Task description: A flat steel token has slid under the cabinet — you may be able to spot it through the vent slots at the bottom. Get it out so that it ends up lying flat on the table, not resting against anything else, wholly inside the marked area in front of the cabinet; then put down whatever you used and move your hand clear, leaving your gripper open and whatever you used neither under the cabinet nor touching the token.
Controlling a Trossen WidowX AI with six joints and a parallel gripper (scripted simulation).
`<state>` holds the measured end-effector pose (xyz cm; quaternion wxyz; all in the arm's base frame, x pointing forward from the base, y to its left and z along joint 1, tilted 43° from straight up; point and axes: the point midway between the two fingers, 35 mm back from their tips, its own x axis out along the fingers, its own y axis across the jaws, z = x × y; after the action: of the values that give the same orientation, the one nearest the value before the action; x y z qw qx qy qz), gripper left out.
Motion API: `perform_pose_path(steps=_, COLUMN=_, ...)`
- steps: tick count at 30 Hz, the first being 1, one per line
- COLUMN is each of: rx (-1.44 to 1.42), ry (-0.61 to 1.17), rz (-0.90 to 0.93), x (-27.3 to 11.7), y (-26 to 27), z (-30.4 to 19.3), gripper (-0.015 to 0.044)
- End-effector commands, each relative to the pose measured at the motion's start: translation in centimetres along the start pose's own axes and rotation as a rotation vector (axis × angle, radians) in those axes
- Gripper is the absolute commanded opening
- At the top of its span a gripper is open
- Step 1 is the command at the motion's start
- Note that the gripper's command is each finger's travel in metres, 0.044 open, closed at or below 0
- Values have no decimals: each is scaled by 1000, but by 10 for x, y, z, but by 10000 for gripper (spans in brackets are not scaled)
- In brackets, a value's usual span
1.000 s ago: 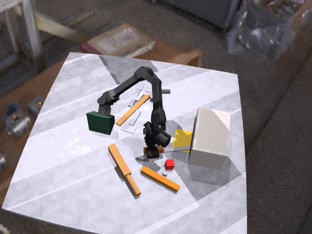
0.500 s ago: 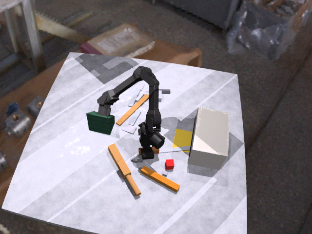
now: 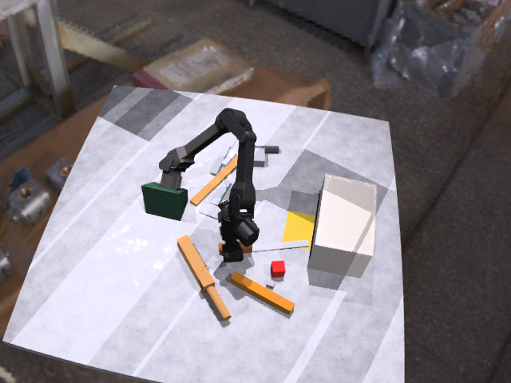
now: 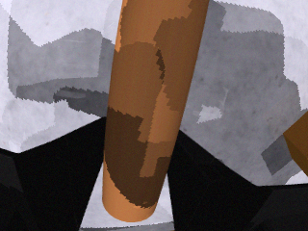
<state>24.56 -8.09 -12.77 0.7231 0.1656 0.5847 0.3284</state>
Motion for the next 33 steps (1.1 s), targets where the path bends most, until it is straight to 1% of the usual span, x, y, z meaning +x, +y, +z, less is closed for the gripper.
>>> perform_pose_path(steps=1, rx=3, ry=4, rz=4, x=1, y=0, z=-11, gripper=0)
perform_pose_path(steps=9, rx=-9, ry=0, rz=1, x=0, y=-1, z=-7, gripper=0)
perform_pose_path(steps=33, rx=-186, ry=3, rz=4, x=-3, y=-1, z=-7, gripper=0)
